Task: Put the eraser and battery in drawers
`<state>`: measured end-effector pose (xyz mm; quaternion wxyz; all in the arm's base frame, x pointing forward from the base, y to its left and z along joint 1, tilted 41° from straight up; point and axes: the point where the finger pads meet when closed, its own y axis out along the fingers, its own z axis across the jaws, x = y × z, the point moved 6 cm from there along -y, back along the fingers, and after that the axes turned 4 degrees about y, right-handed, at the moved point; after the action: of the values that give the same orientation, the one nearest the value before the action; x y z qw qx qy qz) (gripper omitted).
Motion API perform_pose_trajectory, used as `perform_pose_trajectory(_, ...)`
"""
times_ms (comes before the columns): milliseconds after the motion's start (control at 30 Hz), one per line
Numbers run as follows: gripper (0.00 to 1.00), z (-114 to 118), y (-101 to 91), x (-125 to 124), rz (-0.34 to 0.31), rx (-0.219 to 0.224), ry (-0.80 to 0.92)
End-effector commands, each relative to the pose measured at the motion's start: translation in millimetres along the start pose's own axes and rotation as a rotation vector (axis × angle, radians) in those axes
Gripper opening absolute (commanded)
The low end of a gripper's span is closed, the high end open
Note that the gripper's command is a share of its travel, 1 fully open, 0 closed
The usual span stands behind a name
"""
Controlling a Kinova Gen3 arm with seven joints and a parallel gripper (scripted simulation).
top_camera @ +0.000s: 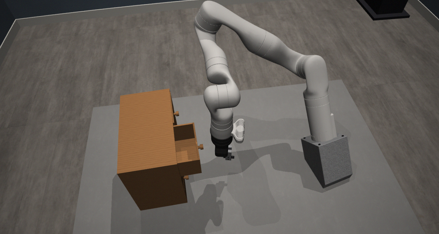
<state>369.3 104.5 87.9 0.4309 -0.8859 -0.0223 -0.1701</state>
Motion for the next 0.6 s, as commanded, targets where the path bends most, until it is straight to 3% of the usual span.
perform_pose_trajectory(0,0.24,1.7,0.6,0.0,0.005,0.001,-0.04)
perform_pose_trajectory(567,0.24,3.0,0.8,3.1,0.008,0.002,-0.223)
